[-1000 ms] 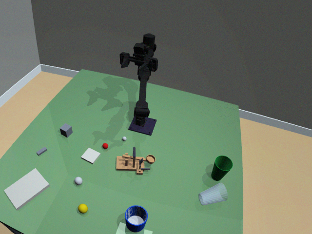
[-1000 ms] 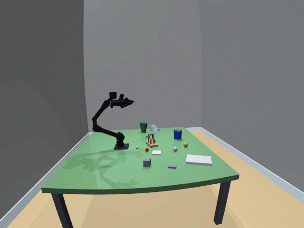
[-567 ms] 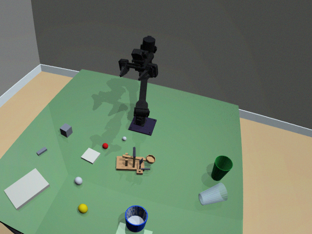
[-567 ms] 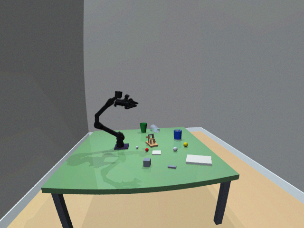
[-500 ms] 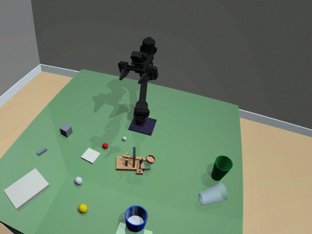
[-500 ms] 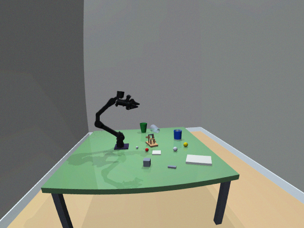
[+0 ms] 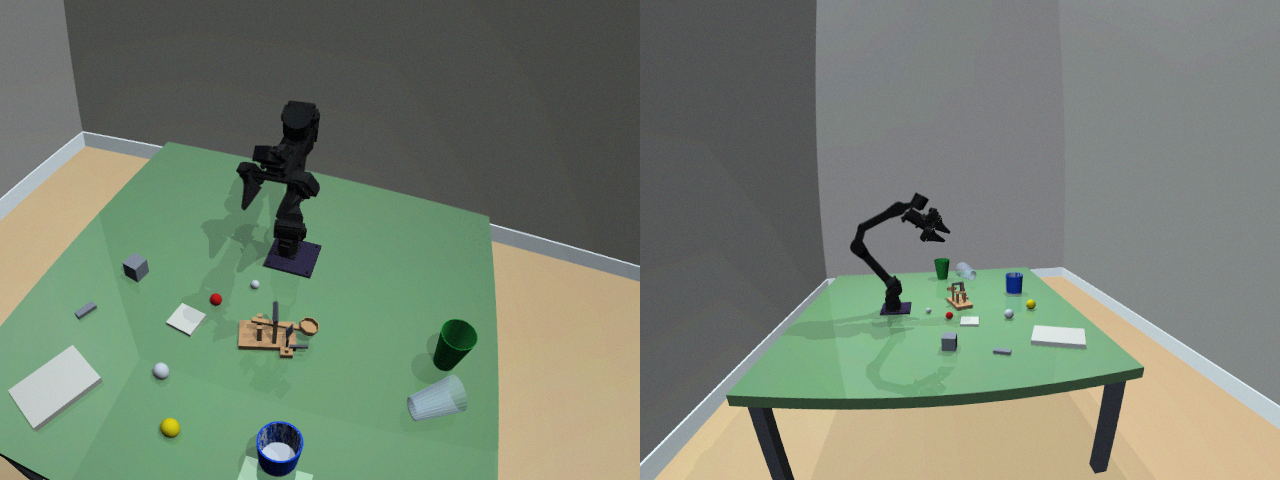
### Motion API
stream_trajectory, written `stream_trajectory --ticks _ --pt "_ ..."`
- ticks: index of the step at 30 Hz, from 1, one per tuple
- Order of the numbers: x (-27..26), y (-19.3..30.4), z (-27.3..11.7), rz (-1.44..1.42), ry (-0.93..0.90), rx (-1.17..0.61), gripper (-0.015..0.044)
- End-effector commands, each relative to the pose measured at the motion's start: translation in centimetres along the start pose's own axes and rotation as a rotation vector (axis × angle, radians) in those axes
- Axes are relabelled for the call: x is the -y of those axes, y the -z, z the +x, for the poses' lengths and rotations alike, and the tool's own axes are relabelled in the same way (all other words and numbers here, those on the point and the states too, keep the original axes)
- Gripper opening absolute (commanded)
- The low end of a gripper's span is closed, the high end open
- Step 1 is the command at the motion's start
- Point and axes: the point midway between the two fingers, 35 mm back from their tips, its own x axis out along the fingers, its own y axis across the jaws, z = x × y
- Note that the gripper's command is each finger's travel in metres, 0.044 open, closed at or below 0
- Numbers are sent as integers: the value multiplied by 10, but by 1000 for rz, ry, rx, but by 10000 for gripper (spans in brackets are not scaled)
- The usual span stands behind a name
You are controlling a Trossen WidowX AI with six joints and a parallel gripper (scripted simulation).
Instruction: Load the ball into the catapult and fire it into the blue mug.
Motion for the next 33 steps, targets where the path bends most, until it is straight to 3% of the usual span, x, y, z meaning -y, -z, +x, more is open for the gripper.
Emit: stream_trajectory --ticks 1,33 --pt "-4 7 22 68 32 -92 440" --pt "9 106 157 645 553 -709 440"
